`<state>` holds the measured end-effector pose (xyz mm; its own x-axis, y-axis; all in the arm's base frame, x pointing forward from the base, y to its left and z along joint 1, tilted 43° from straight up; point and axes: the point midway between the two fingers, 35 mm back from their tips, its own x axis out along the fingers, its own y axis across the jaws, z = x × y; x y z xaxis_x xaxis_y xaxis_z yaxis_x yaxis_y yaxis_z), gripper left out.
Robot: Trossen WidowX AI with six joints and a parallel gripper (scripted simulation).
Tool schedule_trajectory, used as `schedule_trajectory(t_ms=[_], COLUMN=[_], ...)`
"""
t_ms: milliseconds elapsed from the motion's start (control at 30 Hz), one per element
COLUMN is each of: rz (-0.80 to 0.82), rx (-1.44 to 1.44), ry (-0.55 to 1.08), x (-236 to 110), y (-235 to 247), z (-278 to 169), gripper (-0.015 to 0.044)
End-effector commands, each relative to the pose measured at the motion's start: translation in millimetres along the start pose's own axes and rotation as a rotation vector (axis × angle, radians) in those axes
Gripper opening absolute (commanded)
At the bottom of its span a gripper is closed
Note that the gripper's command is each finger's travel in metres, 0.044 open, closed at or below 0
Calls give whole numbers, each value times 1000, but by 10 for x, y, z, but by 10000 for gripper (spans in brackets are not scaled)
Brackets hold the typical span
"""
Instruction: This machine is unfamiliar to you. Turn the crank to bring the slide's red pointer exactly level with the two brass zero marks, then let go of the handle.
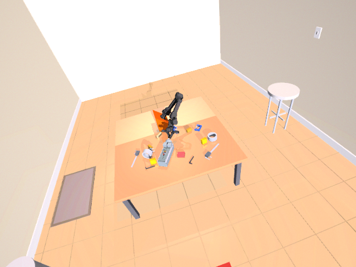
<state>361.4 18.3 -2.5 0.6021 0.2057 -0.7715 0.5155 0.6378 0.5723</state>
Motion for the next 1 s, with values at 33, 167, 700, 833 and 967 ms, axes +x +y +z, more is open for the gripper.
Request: schedule_trajectory(t_ms=[33,167,700,833,967], rz=[25,25,25,25,25], rx=[-11,-11,-11,-11,-11], ry=[1,1,1,1,1], x=[-2,-1,7,10,14], y=[93,98,120,127,135], z=[-1,-3,-11,-14,-18], gripper=[0,0,0,0,0])
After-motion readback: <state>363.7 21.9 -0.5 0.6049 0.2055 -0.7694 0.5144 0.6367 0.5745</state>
